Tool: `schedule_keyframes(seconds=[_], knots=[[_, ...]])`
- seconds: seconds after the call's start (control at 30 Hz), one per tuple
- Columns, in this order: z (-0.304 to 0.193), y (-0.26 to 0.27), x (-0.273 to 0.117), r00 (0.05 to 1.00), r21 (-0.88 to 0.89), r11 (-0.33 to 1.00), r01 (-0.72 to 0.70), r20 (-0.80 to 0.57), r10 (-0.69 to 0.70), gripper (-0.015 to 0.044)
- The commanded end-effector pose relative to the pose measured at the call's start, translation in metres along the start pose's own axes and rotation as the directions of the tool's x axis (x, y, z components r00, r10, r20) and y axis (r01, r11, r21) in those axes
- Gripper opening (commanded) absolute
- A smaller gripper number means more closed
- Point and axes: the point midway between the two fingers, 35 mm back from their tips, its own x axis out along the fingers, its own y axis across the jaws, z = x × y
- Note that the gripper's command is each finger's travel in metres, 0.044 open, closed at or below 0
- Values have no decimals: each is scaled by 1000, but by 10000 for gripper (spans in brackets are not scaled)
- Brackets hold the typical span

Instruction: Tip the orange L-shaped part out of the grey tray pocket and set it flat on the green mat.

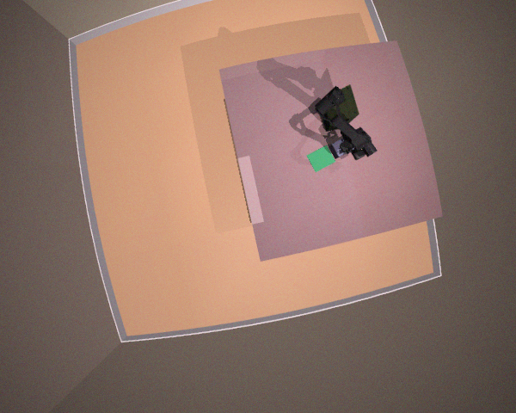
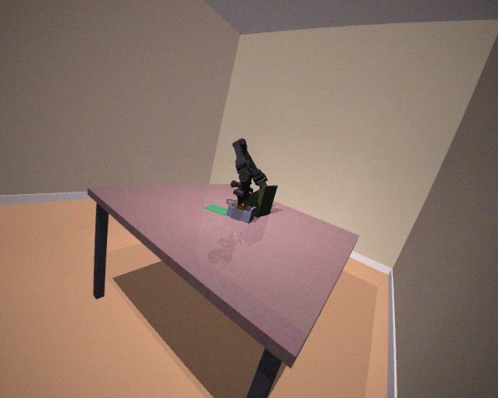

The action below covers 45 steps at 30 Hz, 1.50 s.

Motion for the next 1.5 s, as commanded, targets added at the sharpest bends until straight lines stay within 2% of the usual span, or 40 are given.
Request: schedule_keyframes(seconds=[0.0,0.37,0.5,0.87,1.0,1.47], knots=[[0,-2,7,1000,-7,1000,4,5,-4,280],[1,-3,22,1000,-7,1000,5,7,-5,280],[1,-1,19,1000,0,1000,2,2,-2,175],[1,-1,19,1000,0,1000,2,2,-2,102],[1,-1,19,1000,0,1000,2,2,-2,0],[0,-2,6,1000,-4,1000,3,4,-3,0]])
